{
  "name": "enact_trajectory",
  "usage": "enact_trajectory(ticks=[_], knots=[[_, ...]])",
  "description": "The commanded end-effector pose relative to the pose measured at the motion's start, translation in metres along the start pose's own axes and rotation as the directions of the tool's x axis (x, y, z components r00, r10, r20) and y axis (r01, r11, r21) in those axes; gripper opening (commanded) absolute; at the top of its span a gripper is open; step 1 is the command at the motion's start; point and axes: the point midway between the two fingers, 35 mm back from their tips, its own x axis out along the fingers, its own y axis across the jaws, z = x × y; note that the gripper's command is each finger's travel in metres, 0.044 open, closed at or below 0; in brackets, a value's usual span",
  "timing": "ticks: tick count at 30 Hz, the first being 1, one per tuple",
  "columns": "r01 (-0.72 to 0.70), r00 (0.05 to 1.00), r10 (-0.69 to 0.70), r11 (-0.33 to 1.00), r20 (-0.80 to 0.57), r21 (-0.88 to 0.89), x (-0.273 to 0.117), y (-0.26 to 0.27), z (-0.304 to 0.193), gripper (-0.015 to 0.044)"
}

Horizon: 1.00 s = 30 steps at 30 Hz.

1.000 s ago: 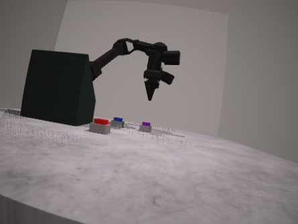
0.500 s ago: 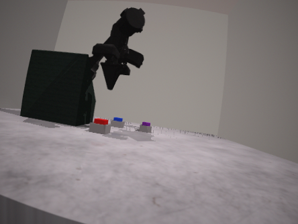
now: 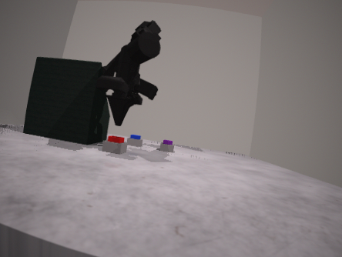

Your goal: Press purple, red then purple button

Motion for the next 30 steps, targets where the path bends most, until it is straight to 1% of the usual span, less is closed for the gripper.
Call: enact_trajectory(ticks=[1,20,30], knots=[[-0.002,1.0,0.002,1.0,0.003,0.002,0.007,0.0,0.0,0.002],[-0.004,1.0,0.004,1.0,0.004,0.002,0.037,0.001,0.0,0.002],[-0.004,1.0,0.004,1.0,0.004,0.002,0.038,0.001,0.0,0.002]])
